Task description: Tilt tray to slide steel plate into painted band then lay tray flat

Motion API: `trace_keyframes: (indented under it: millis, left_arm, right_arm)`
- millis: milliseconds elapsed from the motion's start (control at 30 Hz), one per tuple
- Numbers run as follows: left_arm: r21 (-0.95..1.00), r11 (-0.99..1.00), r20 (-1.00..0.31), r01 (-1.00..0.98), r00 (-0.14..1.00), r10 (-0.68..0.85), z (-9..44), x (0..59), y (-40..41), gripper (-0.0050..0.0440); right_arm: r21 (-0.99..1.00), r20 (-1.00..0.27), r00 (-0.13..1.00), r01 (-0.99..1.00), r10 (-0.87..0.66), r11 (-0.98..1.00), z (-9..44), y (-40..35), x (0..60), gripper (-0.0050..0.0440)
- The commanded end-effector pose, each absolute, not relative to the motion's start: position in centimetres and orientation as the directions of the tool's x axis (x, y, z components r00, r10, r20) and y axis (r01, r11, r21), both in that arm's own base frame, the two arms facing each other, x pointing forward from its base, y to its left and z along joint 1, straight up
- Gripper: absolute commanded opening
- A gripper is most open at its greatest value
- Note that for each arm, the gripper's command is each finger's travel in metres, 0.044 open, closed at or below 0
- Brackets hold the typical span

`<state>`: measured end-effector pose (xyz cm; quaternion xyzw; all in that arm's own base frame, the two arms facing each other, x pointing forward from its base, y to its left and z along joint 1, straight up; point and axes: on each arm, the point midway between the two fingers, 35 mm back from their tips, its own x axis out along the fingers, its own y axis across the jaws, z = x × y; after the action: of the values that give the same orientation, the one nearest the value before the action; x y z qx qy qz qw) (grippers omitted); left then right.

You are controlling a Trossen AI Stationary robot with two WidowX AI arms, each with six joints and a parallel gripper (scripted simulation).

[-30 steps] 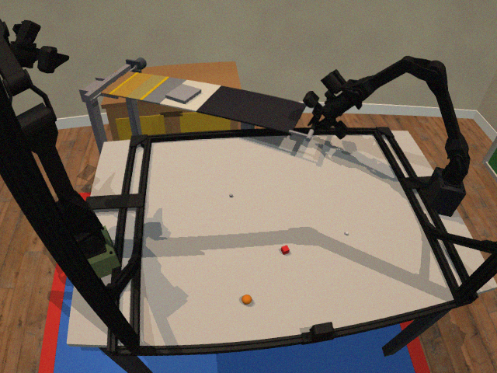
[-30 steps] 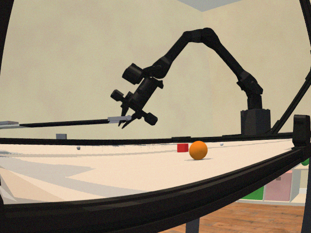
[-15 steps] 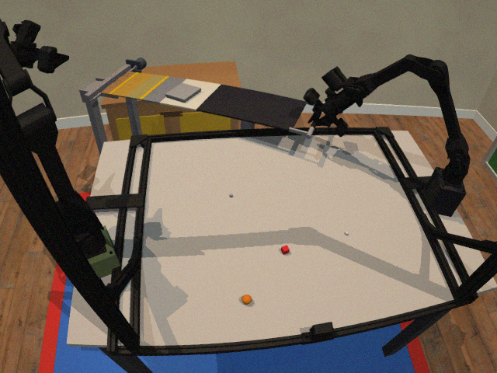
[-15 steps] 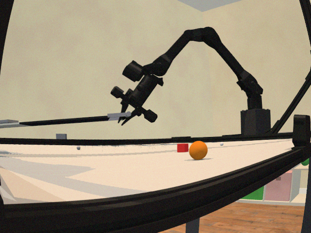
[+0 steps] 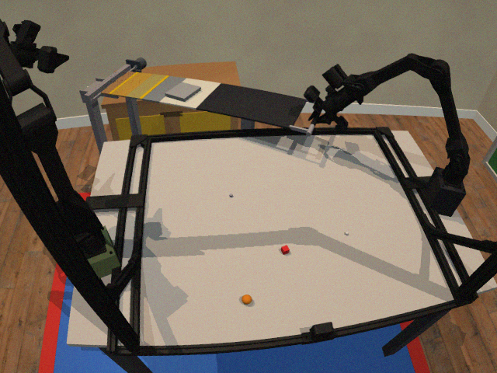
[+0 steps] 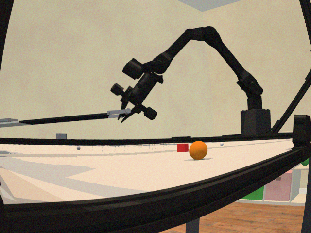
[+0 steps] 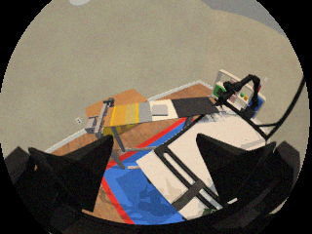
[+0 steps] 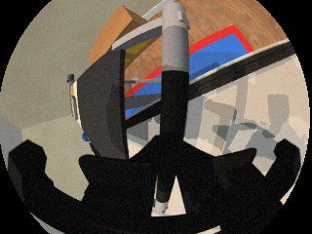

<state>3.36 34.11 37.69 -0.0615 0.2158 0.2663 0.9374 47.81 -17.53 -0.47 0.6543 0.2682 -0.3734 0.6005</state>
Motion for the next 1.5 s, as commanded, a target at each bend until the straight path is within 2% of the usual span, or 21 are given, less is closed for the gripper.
trace_keyframes:
  millis: [0,1467]
  left_arm:
    - [0.000,0.852,-0.436,-0.523,0.767,0.471,37.7,3.4,34.1,0.0440]
    - [0.000,0.852,-0.436,-0.523,0.767,0.471,37.7,3.4,34.1,0.0440]
  right_arm:
    - [0.606,-0.795,0.598,0.784,-0.101,-0.133,1.4,-17.6,48.0,0.0000]
    - [0.631,-0.776,0.622,0.765,-0.105,-0.130,4.5,-17.7,48.4,0.0000]
